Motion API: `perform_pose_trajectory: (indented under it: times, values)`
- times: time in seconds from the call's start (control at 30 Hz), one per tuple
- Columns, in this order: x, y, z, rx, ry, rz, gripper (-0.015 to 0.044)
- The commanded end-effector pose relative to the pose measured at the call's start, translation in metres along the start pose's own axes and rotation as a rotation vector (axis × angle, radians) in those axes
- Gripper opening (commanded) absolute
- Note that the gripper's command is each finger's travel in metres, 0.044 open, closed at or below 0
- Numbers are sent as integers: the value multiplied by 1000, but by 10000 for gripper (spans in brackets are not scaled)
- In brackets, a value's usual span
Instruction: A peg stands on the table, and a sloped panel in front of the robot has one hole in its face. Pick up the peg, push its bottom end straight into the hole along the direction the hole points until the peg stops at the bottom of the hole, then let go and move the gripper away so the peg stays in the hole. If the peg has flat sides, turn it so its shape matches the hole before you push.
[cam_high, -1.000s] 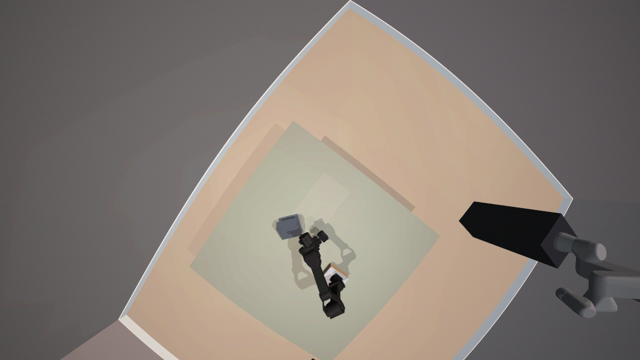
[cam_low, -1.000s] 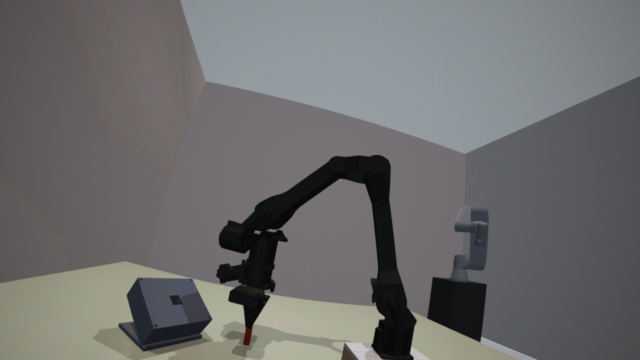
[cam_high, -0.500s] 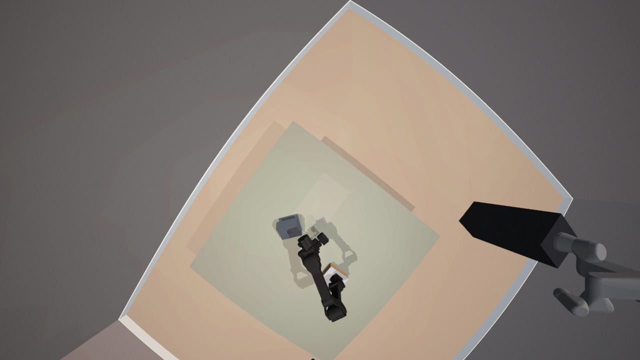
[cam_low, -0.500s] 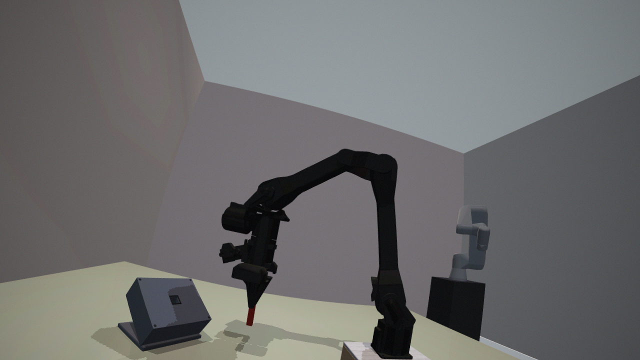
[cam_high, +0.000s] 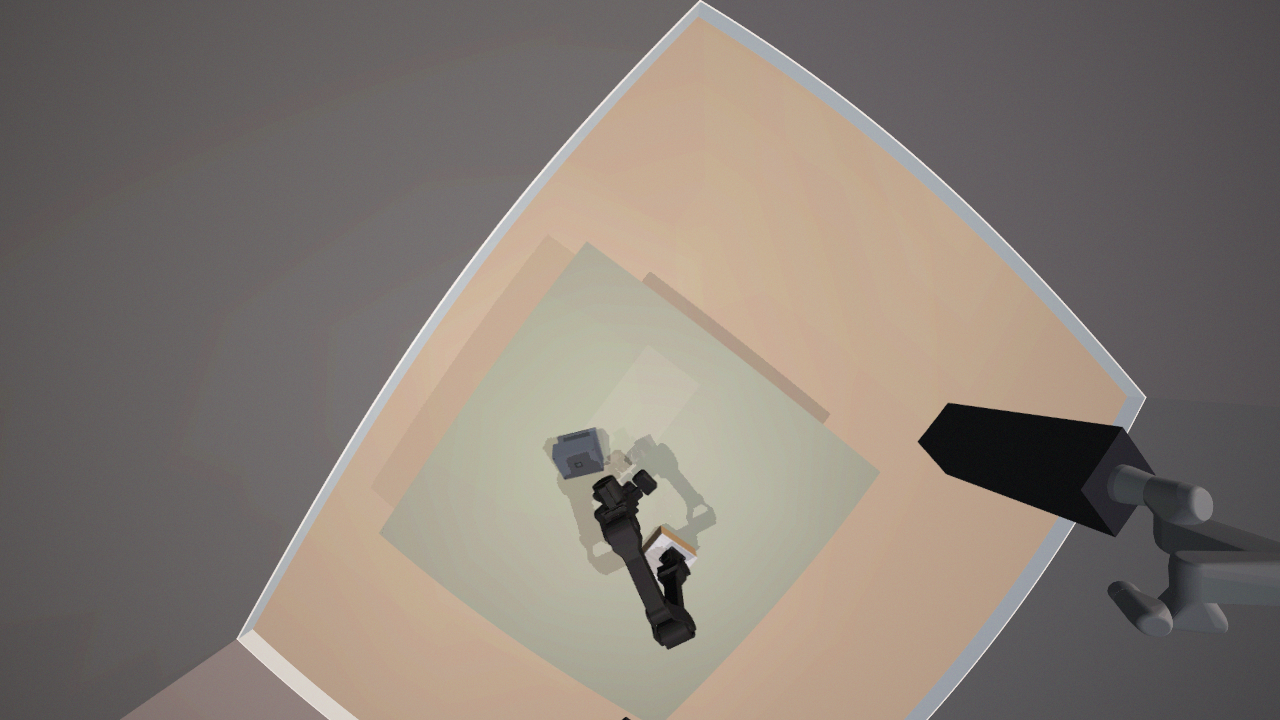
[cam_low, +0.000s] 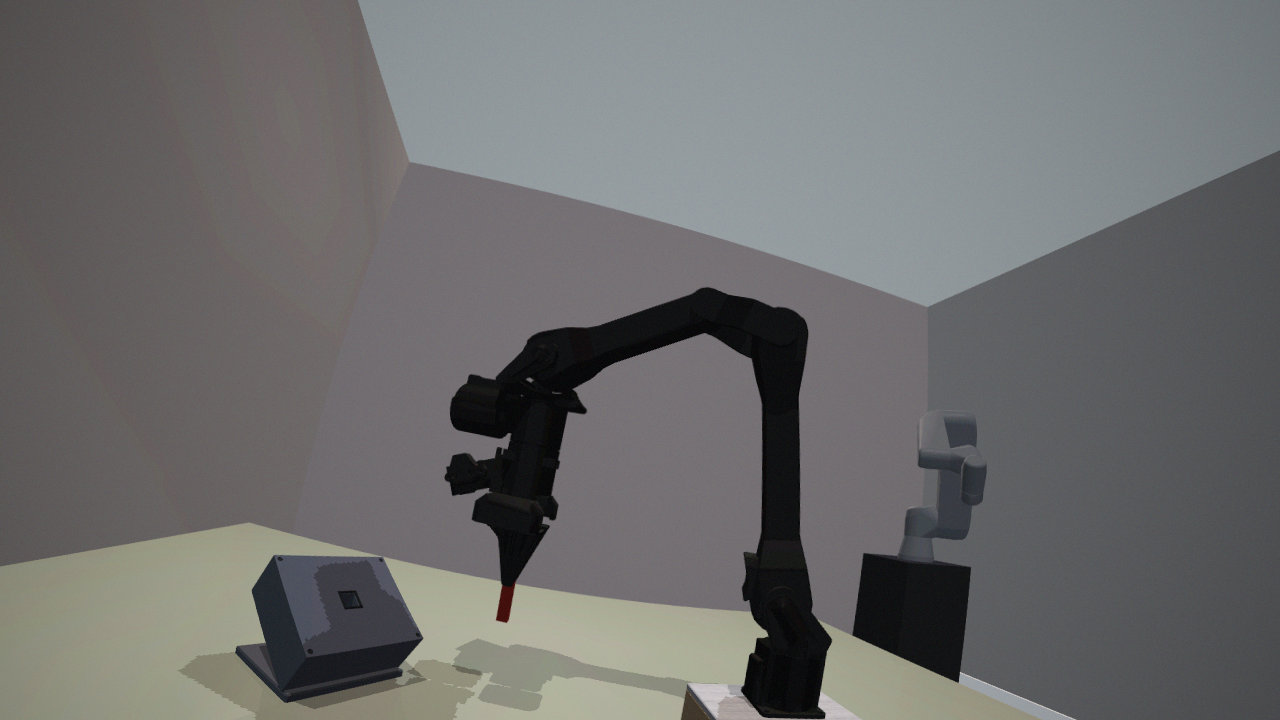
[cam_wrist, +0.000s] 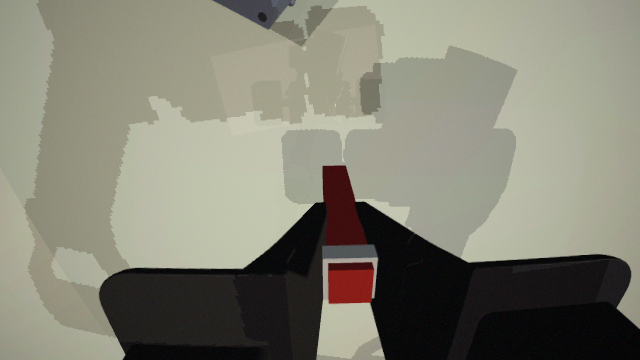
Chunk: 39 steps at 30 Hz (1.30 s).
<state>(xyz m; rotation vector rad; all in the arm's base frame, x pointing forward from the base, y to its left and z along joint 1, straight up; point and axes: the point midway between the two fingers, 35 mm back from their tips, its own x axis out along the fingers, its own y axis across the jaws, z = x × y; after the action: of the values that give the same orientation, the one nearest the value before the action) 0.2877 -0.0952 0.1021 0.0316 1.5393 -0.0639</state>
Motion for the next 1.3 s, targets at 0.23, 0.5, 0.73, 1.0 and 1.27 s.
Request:
perform_pose_trajectory:
  times: [0.23,0.5,0.73,1.0,1.27]
  values:
    - [-5,7,9,-114,-39,-51,0]
    - [-8,14,15,-200,-65,-88,0]
    - [-11,21,20,-274,-88,-121,0]
    - [-15,28,26,-358,-113,-159,0]
    - [-19,36,32,-440,-139,-197,0]
